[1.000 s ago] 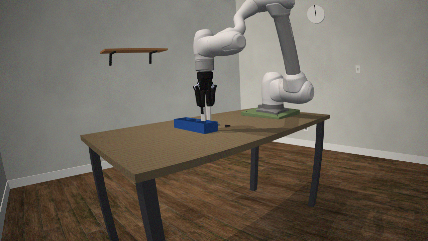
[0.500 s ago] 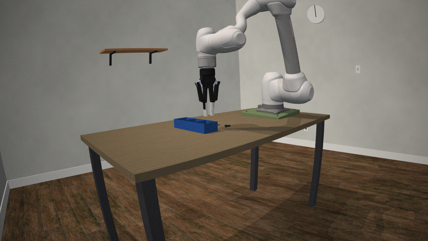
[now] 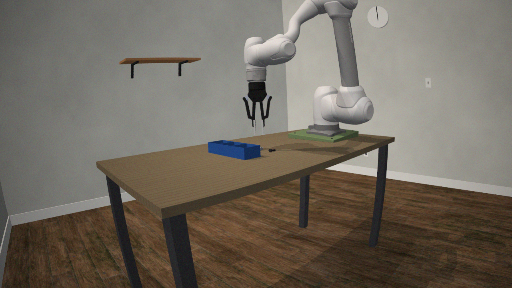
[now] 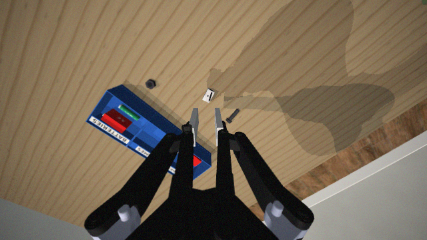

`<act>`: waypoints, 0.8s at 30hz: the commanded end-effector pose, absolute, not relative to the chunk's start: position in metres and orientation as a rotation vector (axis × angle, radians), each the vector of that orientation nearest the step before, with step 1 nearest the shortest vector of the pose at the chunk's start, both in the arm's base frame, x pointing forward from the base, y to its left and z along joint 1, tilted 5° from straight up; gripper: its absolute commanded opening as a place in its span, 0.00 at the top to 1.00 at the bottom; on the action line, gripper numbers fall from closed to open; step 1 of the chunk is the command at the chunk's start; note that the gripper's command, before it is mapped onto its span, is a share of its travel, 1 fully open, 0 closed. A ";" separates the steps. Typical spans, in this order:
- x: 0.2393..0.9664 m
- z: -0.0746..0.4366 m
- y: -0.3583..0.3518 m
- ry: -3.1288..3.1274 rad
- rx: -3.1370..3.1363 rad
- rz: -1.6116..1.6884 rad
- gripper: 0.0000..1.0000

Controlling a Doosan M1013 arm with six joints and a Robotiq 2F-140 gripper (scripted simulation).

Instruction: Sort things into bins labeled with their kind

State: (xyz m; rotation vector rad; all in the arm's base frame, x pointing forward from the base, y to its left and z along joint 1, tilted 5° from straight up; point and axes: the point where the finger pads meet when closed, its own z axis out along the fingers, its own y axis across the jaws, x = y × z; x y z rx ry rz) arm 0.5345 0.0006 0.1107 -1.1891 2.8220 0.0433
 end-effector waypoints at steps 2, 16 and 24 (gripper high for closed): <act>0.521 0.111 -0.007 2.928 -0.906 0.046 0.82; 0.521 0.111 -0.007 3.038 -0.448 0.055 0.82; 0.521 0.111 -0.007 3.038 -0.448 0.055 0.82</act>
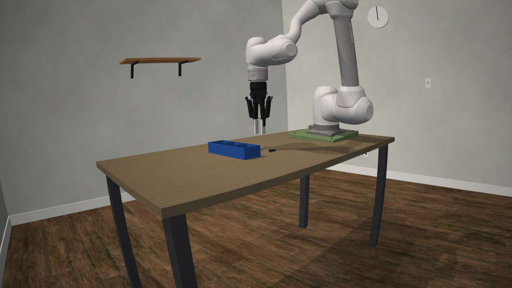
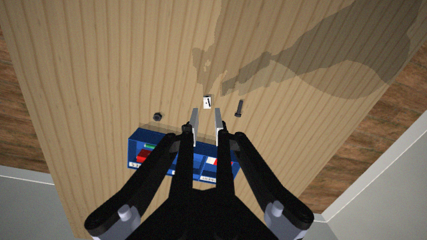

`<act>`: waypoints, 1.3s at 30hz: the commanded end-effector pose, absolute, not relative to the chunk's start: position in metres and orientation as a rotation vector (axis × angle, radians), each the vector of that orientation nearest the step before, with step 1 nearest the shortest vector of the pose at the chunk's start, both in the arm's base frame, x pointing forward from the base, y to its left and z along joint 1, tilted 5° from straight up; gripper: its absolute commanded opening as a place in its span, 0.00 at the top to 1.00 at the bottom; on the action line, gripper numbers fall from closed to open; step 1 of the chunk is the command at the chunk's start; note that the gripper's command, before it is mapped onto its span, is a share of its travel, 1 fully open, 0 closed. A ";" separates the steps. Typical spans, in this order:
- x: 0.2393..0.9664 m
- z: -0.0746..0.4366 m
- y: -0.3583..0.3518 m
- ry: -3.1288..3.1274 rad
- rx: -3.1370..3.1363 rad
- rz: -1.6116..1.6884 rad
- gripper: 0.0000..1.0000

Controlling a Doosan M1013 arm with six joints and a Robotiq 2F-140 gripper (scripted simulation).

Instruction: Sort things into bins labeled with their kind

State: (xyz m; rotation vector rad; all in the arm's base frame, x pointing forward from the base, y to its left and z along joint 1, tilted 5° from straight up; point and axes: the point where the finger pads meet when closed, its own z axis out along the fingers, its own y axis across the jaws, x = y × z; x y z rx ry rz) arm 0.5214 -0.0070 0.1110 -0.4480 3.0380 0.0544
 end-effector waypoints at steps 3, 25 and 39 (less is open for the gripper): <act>0.521 0.111 -0.007 3.038 -0.448 0.055 0.82; 0.523 0.091 -0.006 3.038 -0.448 0.055 0.82; 0.525 0.052 -0.004 3.038 -0.448 0.055 0.82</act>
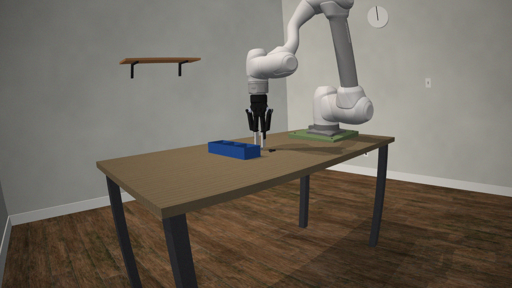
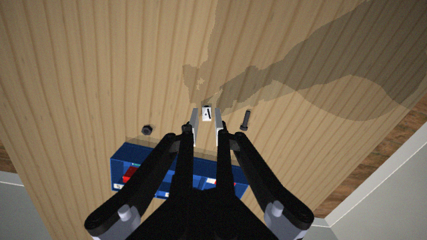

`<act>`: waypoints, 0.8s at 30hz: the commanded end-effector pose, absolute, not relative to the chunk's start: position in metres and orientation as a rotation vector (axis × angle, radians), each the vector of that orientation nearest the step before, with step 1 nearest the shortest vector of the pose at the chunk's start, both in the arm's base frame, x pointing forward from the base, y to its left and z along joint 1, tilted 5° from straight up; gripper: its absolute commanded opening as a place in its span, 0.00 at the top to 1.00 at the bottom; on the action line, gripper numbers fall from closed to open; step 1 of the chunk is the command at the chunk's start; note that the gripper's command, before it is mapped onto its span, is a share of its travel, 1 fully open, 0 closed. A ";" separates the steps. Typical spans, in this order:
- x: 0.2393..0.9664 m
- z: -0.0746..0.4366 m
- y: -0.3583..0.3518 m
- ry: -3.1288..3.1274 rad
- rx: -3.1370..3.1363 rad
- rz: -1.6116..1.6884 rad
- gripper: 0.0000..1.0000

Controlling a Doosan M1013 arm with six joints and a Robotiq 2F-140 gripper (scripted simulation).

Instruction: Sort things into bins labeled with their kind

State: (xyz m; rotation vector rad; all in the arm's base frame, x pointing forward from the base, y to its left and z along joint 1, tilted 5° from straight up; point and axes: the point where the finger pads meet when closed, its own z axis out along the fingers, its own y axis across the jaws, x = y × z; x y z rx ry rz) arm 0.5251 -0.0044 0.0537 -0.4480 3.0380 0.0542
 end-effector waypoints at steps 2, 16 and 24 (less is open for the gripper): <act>0.526 0.050 -0.004 3.038 -0.448 0.055 0.82; 0.526 0.040 -0.004 3.038 -0.448 0.055 0.82; 0.526 0.040 -0.004 3.038 -0.448 0.055 0.94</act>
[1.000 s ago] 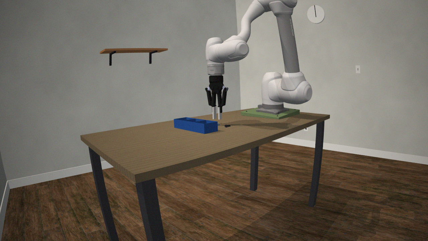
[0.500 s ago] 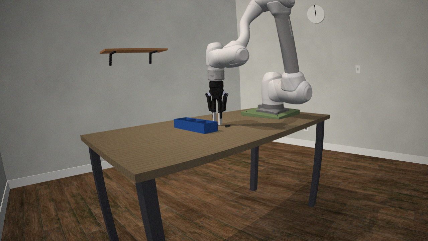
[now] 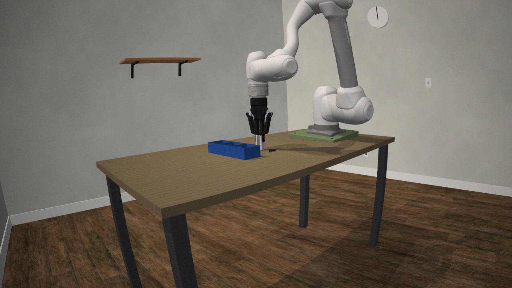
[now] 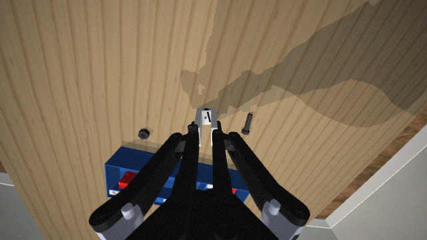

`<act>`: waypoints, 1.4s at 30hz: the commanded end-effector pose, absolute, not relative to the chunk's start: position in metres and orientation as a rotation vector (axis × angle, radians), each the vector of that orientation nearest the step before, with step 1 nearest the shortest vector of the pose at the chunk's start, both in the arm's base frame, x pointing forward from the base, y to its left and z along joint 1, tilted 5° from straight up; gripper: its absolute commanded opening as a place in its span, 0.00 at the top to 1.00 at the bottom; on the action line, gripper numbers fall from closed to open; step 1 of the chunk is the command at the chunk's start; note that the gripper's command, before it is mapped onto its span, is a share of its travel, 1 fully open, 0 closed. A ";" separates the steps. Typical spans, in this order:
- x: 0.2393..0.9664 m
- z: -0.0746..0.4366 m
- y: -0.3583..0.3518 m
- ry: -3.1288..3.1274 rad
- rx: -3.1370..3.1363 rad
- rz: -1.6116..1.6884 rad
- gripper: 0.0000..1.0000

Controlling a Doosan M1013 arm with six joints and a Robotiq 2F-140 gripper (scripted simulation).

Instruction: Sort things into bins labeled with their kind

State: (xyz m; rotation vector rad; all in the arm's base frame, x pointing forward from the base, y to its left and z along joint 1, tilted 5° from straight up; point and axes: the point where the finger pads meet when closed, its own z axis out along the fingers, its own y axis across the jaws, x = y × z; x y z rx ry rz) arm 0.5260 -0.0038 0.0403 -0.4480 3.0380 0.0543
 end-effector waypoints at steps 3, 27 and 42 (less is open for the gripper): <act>0.526 0.040 -0.004 3.038 -0.448 0.055 0.94; 0.526 0.040 -0.004 3.038 -0.448 0.055 0.94; 0.523 0.080 -0.006 3.038 -0.448 0.055 0.94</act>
